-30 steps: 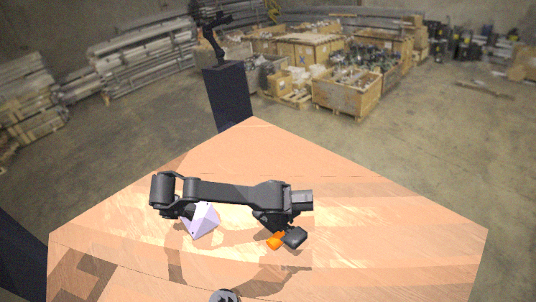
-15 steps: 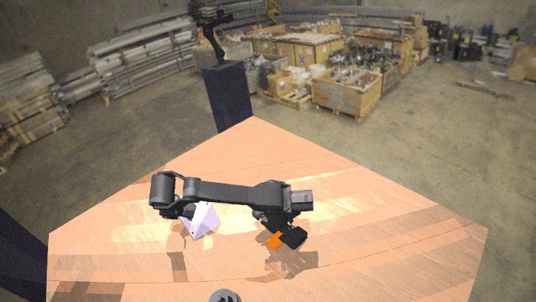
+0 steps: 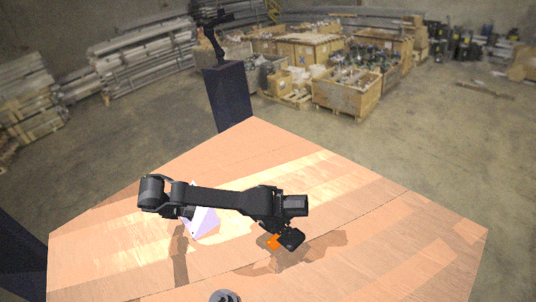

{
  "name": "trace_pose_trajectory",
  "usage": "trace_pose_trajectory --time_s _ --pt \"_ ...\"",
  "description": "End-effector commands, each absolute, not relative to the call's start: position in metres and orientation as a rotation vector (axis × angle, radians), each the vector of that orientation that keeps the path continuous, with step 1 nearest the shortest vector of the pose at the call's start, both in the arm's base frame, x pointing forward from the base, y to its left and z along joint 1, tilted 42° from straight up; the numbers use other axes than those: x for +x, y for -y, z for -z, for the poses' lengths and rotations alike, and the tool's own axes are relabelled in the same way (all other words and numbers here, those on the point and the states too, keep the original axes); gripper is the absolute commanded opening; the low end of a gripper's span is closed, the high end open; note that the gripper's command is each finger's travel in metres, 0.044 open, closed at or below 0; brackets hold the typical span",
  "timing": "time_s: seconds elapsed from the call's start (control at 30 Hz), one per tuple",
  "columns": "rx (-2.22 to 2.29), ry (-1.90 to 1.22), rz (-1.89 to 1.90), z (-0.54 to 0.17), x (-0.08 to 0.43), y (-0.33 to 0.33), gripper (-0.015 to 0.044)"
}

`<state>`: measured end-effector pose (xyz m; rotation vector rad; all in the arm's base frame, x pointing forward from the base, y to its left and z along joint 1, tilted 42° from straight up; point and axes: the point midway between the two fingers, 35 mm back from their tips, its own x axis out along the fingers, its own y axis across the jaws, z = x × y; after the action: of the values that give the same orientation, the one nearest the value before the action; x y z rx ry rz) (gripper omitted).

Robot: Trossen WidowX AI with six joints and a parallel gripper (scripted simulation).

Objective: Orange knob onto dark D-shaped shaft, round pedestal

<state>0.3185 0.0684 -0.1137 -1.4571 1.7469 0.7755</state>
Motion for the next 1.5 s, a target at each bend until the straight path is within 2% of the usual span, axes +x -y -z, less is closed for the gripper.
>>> trace_pose_trajectory --time_s 0.0,1.47 --pt "-1.416 -1.697 -0.821 0.109 0.317 -0.067 0.0179" --pt "-0.958 -1.154 -1.150 0.073 0.312 -0.040 0.0179"
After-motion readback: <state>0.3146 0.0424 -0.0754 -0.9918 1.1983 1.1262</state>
